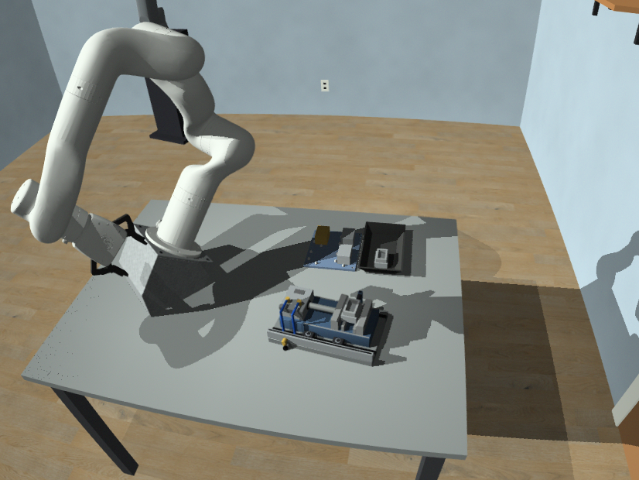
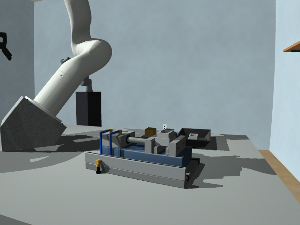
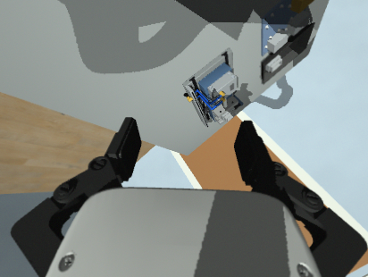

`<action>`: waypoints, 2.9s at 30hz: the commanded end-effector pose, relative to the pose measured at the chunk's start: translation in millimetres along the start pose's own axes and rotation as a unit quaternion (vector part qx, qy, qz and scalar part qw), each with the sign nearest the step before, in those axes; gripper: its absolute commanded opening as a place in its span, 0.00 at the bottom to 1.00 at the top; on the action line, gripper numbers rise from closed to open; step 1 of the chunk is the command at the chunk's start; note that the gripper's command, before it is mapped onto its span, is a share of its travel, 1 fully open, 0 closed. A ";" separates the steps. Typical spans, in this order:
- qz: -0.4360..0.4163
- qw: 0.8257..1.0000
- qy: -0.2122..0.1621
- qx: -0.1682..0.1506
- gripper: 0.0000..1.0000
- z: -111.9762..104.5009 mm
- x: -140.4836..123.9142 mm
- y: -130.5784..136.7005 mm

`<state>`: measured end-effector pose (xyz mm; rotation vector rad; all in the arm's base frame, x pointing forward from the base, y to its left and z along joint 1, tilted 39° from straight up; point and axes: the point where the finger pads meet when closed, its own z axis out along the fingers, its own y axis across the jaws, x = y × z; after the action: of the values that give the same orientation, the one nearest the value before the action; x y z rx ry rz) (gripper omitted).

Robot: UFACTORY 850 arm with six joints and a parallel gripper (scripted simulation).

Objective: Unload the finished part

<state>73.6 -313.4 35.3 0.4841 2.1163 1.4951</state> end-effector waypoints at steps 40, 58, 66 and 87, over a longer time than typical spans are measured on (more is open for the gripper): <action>-0.314 0.933 0.148 0.097 1.00 79.2 -166.0 26.8; -0.555 0.788 0.244 0.109 1.00 194.9 -270.0 89.9; -0.651 0.701 0.274 0.099 1.00 257.8 -301.4 130.6; -0.803 0.509 0.305 0.060 1.00 386.6 -326.9 227.5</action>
<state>561.8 -124.4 206.2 -1.7940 1.7120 0.2387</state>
